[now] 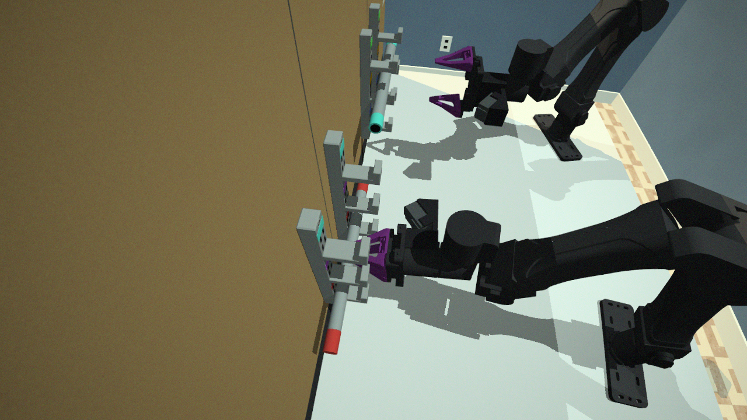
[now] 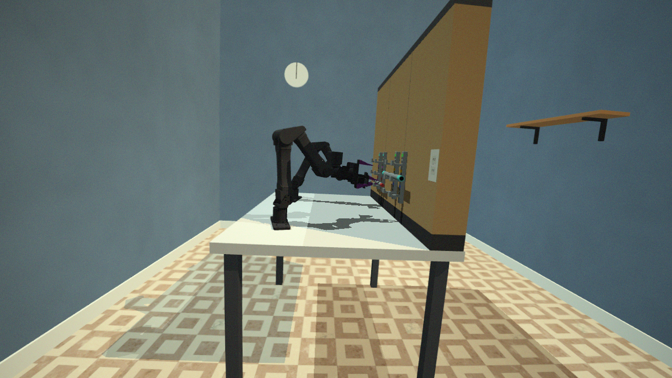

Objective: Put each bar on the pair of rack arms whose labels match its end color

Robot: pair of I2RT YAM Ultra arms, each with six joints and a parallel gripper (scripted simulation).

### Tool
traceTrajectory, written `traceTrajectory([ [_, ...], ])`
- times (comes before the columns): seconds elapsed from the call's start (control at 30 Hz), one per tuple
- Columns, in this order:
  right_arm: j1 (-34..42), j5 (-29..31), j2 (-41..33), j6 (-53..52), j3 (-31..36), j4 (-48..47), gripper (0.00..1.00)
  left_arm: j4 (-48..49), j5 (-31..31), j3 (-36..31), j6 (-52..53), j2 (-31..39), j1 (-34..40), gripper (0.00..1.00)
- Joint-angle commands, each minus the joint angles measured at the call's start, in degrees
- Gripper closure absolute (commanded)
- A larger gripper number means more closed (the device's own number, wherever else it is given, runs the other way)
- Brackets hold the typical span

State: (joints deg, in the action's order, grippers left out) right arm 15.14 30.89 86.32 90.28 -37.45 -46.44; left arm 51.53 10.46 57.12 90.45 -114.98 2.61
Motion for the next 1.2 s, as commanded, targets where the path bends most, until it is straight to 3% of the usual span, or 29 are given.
traceTrajectory([
  [0.0,0.5,0.3,0.1,-0.3,-0.2,-2.2,0.00,5.3,-0.3,0.1,-0.4,0.7,-0.7,1.00],
  [1.17,0.5,0.3,0.1,-0.3,-0.2,-2.2,0.00,6.6,-0.3,-0.2,-0.4,-0.2,-0.7,1.00],
])
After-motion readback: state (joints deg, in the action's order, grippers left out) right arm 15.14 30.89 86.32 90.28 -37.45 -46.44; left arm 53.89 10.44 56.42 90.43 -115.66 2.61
